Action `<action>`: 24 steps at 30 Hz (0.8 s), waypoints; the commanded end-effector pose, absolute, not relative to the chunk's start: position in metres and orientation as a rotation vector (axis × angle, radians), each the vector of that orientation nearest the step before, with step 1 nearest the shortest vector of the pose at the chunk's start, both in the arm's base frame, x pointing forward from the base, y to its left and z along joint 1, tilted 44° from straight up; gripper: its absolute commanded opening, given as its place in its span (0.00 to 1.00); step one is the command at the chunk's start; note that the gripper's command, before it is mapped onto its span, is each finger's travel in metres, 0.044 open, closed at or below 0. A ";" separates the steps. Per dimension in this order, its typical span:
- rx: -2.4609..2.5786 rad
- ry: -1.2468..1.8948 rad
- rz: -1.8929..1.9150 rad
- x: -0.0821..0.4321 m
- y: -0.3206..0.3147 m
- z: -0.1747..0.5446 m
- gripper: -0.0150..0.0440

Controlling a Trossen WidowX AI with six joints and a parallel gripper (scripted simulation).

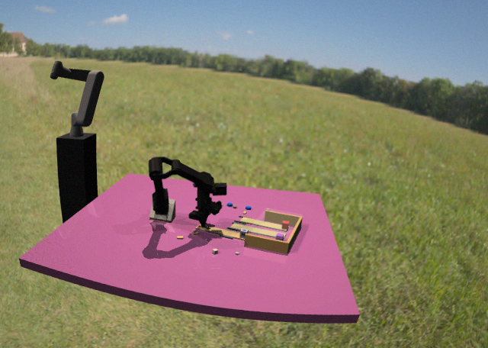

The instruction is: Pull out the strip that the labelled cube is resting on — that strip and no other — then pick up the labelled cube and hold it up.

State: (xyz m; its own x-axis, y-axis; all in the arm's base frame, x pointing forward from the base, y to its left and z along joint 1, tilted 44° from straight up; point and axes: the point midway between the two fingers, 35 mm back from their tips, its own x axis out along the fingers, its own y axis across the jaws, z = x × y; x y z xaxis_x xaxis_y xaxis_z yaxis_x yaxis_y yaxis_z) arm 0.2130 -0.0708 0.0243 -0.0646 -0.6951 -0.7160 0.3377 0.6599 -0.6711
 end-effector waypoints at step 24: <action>-0.329 1.430 -0.874 0.186 -0.066 0.016 0.25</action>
